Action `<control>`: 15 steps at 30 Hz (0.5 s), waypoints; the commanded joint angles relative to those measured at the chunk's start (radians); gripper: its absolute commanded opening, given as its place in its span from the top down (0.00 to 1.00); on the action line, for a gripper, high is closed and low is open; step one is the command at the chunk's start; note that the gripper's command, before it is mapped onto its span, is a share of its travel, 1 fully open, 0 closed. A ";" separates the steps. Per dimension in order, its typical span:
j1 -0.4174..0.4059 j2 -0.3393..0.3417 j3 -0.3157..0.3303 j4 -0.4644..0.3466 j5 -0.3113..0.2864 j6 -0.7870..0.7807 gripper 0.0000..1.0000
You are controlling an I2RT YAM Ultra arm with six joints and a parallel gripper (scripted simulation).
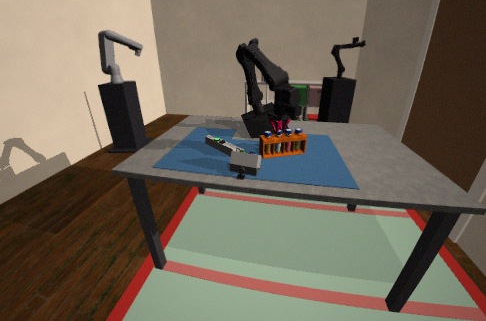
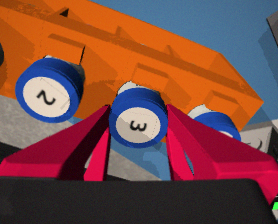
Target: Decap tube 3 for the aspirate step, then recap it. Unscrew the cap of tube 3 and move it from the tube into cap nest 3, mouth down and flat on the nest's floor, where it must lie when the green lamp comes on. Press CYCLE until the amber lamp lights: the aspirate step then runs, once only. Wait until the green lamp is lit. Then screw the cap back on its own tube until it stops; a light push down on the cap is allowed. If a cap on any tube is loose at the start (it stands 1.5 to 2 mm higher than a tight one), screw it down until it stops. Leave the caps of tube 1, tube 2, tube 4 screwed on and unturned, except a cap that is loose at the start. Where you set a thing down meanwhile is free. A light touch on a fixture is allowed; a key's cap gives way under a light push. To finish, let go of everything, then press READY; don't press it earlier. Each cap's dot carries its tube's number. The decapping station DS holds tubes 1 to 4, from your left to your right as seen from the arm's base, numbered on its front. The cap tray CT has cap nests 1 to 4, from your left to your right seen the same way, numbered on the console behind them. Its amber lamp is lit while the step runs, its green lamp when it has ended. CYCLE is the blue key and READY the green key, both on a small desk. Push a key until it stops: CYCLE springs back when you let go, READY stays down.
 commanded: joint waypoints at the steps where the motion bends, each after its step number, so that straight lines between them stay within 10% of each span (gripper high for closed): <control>1: 0.002 -0.004 0.002 0.007 0.000 0.146 1.00; 15: 0.002 -0.003 0.001 0.009 0.000 0.545 1.00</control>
